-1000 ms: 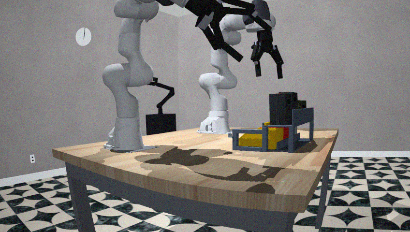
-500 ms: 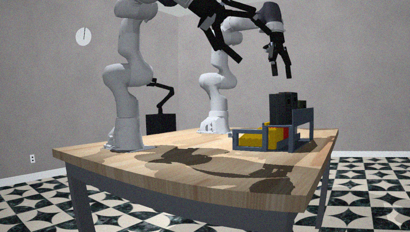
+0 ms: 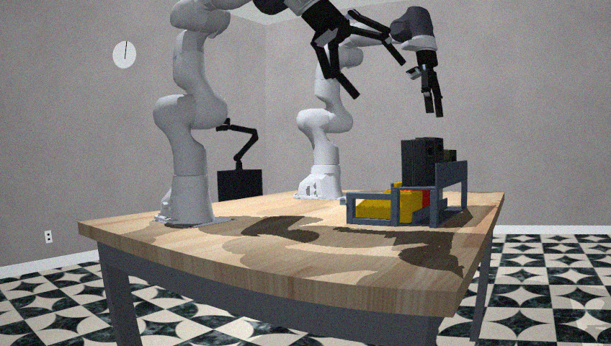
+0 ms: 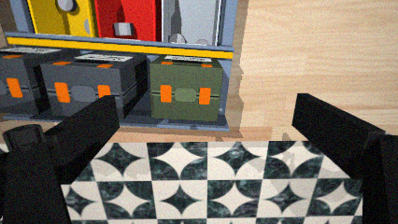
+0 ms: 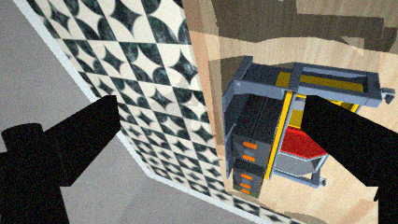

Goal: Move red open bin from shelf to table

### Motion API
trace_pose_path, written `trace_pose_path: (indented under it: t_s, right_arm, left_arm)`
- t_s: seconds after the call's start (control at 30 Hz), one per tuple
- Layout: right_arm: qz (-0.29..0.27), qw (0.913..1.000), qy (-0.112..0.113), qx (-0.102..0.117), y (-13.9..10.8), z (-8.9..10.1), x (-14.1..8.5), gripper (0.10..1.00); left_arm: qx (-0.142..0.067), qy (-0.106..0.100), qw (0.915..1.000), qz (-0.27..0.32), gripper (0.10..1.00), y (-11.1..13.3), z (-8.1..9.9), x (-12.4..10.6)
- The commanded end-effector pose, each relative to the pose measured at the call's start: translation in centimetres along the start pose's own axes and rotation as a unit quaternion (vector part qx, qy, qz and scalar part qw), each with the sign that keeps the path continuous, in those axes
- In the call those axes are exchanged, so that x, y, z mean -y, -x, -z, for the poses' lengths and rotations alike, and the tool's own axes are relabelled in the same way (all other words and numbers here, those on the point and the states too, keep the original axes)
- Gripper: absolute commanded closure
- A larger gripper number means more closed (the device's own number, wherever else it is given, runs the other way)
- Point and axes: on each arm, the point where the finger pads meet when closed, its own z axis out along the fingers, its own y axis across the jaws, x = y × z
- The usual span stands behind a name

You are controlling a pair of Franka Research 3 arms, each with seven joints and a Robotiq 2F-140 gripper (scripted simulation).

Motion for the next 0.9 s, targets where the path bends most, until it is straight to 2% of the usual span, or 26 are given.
trace_pose_path:
  t_s: [0.0, 0.07, 0.1, 0.4, 0.57, 0.63, 0.67, 0.87]
  right_arm:
    - [-0.049, 0.9976, 0.031, -0.039, 3.6, -0.8, -2.2, 0.098]
    - [-0.049, 0.9976, 0.031, -0.039, 3.6, -0.8, -2.2, 0.098]
    - [-0.047, 0.997, 0.038, -0.047, 4.7, -1.0, -2.9, 0.098]
    - [-0.028, 0.987, 0.109, -0.115, 14.9, -3.5, -9.1, 0.098]
    - [-0.028, 0.987, 0.109, -0.115, 14.9, -3.5, -9.1, 0.098]
    - [-0.028, 0.987, 0.109, -0.115, 14.9, -3.5, -9.1, 0.098]
    - [-0.028, 0.987, 0.109, -0.115, 14.9, -3.5, -9.1, 0.098]
    - [-0.028, 0.987, 0.109, -0.115, 14.9, -3.5, -9.1, 0.098]
  left_arm:
    - [-0.003, 0.0, 0.9988, 0.05, 0.098, 0.5, 0.2, -1.6]
    - [-0.003, 0.0, 0.9988, 0.05, 0.098, 0.5, 0.2, -1.6]
    - [-0.003, 0.0, 0.9975, 0.07, 0.098, 1.0, 0.3, -3.0]
    - [-0.003, 0.003, 0.9908, 0.136, 0.098, 2.4, 0.6, -7.3]
    - [-0.003, 0.004, 0.9849, 0.173, 0.098, 3.1, 0.8, -9.8]
    - [-0.003, 0.004, 0.9849, 0.173, 0.098, 3.1, 0.8, -9.8]
    - [-0.003, 0.005, 0.9812, 0.193, 0.098, 3.4, 0.9, -11.2]
    - [-0.003, 0.006, 0.9721, 0.235, 0.098, 4.0, 1.1, -14.0]
